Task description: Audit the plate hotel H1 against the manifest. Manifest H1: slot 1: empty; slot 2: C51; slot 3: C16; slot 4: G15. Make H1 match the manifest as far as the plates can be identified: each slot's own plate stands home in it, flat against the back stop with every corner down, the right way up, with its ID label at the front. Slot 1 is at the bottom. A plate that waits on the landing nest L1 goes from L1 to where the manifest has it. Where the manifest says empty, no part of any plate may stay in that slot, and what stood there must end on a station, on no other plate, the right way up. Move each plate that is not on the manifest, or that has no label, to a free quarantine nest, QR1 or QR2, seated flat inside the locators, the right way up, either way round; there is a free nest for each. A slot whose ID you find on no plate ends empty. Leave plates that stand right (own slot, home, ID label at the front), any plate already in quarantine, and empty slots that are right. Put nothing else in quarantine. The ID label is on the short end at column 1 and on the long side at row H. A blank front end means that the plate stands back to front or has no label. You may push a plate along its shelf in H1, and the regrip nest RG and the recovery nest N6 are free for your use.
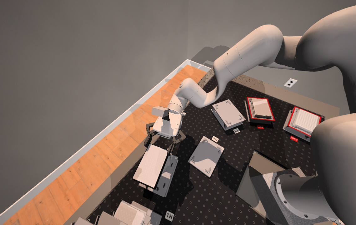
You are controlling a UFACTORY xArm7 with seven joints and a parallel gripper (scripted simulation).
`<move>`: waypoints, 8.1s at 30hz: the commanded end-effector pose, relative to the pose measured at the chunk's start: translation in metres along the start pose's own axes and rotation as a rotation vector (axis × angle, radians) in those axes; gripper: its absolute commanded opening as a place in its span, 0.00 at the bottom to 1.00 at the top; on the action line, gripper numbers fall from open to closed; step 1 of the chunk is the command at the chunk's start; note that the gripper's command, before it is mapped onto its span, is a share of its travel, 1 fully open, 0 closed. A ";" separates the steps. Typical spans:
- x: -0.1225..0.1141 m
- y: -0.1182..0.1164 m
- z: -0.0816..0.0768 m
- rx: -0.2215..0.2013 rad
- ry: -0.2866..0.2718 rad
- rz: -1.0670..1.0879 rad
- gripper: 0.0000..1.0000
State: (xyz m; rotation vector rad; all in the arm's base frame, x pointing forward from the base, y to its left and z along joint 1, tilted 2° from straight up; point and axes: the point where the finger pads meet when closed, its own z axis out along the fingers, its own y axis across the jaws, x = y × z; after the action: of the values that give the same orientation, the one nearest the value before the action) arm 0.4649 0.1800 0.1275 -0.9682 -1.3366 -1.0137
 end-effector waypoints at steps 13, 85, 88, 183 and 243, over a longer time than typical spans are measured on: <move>0.024 0.001 0.000 0.000 -0.001 -0.004 0.00; 0.075 0.001 0.029 0.000 -0.001 -0.003 0.00; 0.075 0.001 0.032 0.000 -0.001 -0.003 0.00; 0.075 0.001 0.141 0.000 0.000 -0.004 0.00; 0.073 0.001 0.159 0.000 0.000 -0.004 0.00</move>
State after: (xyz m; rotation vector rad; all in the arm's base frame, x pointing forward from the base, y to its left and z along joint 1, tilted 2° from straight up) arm 0.4179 0.3295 0.2009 -0.9681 -1.3367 -1.0134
